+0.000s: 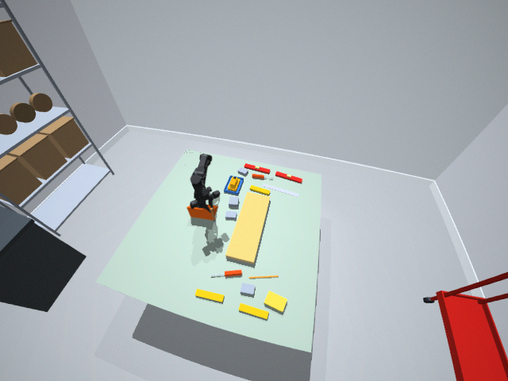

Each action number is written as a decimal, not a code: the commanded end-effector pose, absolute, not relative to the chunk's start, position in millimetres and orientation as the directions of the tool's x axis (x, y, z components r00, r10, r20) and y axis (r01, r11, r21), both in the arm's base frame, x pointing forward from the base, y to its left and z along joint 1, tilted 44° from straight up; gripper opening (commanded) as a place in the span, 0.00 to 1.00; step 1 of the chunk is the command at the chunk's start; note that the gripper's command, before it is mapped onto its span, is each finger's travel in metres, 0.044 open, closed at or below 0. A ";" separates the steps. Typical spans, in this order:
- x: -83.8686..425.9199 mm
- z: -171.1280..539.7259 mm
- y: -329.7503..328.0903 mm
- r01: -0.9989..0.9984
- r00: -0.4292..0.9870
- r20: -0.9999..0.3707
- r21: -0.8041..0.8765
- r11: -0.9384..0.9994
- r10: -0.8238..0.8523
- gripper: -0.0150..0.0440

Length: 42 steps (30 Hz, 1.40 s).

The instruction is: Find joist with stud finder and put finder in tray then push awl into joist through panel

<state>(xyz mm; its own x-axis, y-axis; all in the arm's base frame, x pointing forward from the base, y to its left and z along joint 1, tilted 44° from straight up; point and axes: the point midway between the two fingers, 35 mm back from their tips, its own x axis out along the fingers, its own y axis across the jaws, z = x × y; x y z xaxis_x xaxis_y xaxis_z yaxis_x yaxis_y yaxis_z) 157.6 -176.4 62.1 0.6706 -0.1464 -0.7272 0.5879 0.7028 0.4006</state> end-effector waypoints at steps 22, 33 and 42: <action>253.2 98.5 -135.8 0.315 0.753 -0.648 0.507 0.802 0.113 0.25; 296.8 116.5 -95.4 0.176 0.750 -0.603 0.578 0.797 0.271 0.25; 327.0 130.7 -53.3 0.066 0.720 -0.564 0.635 0.769 0.404 0.25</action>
